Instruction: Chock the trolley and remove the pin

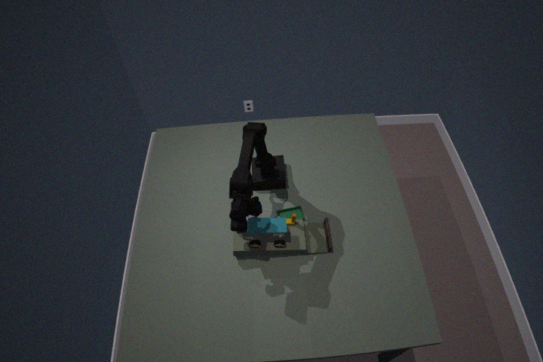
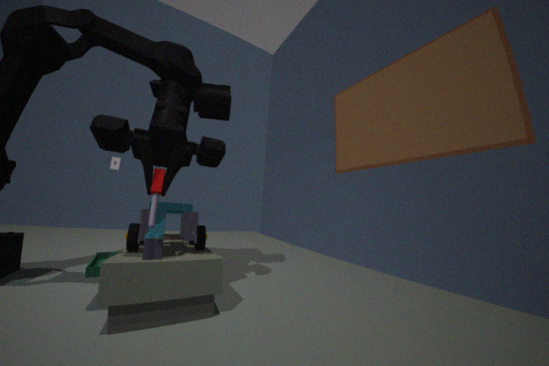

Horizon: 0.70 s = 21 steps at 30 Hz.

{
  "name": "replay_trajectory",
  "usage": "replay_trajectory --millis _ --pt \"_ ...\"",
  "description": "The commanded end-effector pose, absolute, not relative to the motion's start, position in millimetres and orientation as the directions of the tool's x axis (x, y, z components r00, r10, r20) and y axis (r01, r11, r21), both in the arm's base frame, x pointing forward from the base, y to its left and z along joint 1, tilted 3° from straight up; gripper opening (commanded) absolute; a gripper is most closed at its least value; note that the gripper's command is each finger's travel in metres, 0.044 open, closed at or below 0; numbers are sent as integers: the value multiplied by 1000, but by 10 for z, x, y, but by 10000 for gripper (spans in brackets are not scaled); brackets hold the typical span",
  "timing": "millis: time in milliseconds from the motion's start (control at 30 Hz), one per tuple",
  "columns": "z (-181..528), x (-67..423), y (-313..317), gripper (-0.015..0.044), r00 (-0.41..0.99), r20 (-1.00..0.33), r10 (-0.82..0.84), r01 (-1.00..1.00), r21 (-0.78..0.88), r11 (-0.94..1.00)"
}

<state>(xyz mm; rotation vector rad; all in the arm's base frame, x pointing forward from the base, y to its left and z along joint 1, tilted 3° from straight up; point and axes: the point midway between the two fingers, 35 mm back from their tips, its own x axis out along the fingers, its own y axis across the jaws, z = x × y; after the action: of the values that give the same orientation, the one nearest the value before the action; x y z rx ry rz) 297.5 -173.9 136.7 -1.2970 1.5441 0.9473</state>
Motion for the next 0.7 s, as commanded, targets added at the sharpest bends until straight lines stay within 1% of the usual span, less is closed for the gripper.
replay_trajectory --millis 0,100,667 --pt "1402 2993 -1805 0 -59 -946 -318 -987 8 158" --pt "1399 2953 -1795 0 -59 -946 -318 -987 8 158" --pt "1354 2400 -1725 0 -63 -946 -318 -987 13 158"
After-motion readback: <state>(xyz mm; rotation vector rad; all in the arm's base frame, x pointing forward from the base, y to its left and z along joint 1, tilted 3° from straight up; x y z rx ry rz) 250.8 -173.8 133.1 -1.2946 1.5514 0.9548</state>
